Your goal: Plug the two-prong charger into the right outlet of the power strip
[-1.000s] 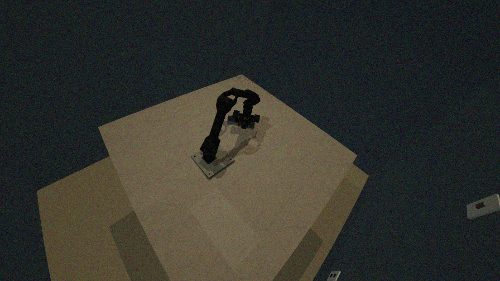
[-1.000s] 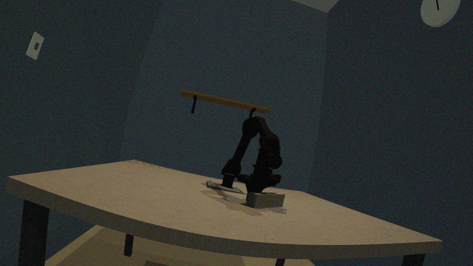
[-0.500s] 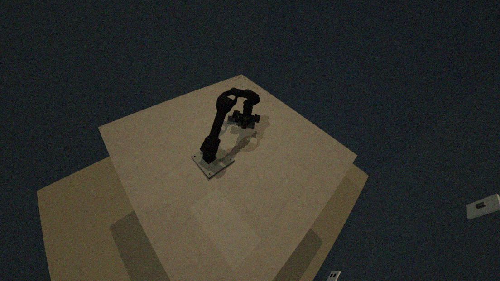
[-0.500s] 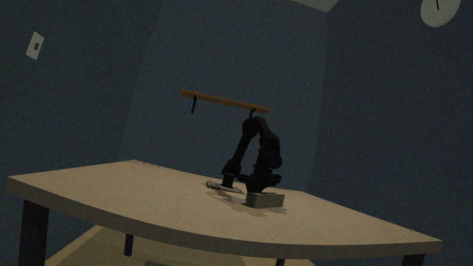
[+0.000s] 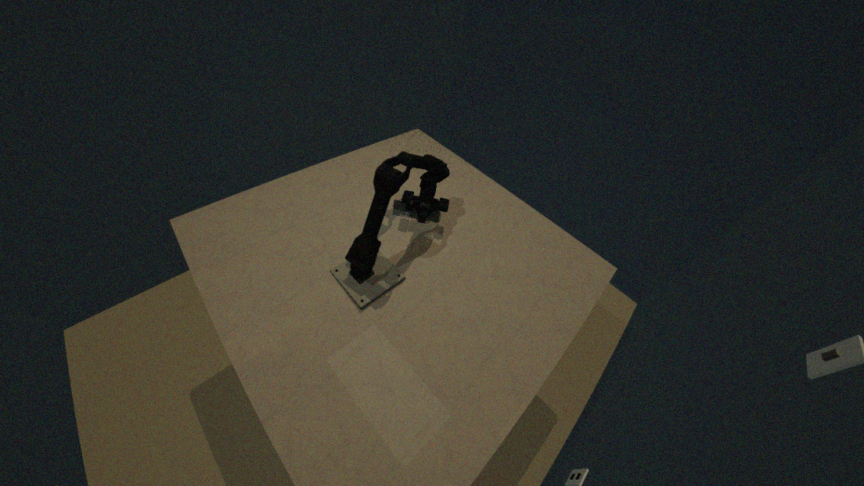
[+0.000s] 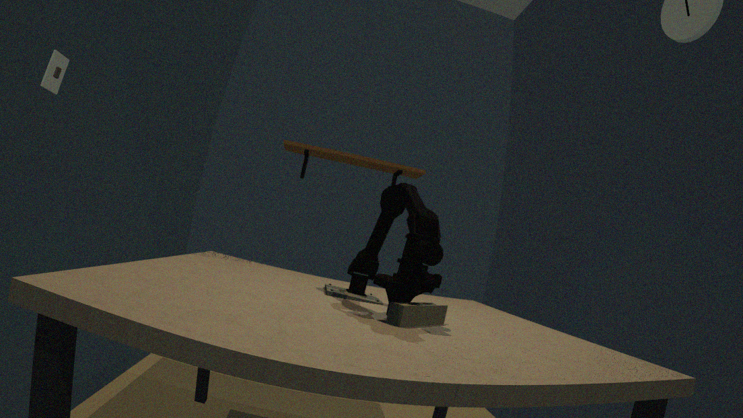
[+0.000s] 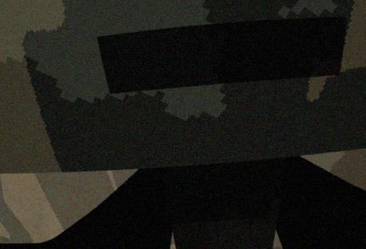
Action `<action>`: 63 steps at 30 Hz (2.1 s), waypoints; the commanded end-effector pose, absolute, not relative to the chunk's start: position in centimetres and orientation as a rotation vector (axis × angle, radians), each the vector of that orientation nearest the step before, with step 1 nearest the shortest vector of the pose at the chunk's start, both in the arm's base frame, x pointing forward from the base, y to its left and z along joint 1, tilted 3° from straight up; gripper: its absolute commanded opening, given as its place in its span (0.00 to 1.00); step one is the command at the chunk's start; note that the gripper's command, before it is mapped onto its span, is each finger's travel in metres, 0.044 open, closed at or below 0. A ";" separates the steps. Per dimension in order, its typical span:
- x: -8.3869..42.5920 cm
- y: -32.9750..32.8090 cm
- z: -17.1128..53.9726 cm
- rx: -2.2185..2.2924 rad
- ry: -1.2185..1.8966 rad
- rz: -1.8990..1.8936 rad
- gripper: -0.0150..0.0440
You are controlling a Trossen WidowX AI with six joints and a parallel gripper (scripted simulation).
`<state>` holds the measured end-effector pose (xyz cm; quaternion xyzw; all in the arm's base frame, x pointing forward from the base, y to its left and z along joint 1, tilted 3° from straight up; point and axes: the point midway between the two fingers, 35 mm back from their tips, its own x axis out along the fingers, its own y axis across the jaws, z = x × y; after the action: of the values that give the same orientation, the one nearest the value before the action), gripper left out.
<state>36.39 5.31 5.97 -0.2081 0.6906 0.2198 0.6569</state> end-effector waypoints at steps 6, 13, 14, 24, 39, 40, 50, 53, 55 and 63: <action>36.4 5.3 6.0 -0.472 1.561 0.497 0.83; 36.4 5.3 6.0 -0.471 1.560 0.497 1.00; 36.4 5.3 6.0 -0.471 1.559 0.497 1.00; 36.2 5.1 6.0 -0.470 1.553 0.499 1.00; 35.8 4.9 5.9 -0.468 1.544 0.500 1.00; 35.8 4.9 5.9 -0.468 1.543 0.500 1.00; 35.6 4.7 5.9 -0.466 1.537 0.501 1.00; 35.5 4.7 5.9 -0.466 1.535 0.501 1.00; 35.5 4.6 5.9 -0.466 1.534 0.502 1.00; 35.1 4.3 5.9 -0.466 1.534 0.502 1.00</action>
<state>35.39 4.41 5.95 -0.2072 0.6799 0.2193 0.6684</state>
